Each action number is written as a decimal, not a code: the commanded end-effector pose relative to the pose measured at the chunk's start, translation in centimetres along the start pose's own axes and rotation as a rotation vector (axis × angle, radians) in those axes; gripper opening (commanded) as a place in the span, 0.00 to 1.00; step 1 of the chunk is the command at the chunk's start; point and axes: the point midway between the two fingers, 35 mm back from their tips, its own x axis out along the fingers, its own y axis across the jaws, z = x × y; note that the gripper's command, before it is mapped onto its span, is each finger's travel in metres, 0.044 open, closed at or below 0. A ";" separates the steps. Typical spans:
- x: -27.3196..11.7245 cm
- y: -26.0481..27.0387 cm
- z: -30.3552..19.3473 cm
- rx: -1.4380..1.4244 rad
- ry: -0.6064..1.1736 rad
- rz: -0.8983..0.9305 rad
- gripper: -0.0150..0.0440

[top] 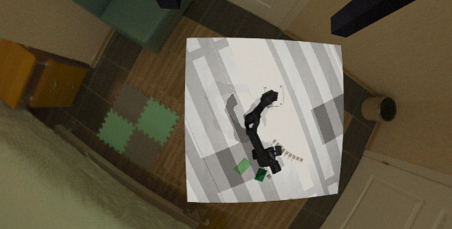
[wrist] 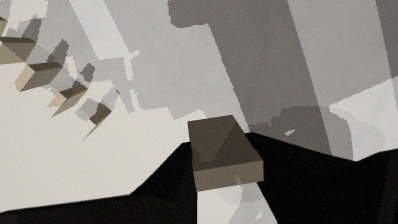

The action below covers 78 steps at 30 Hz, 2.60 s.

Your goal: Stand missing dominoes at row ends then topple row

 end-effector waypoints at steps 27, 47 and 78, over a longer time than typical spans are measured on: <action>6.2 9.2 -3.8 -0.658 0.068 0.000 0.44; 13.1 8.8 -4.9 -0.668 0.070 -0.008 0.44; 3.9 9.4 -3.8 -0.668 0.068 0.004 1.00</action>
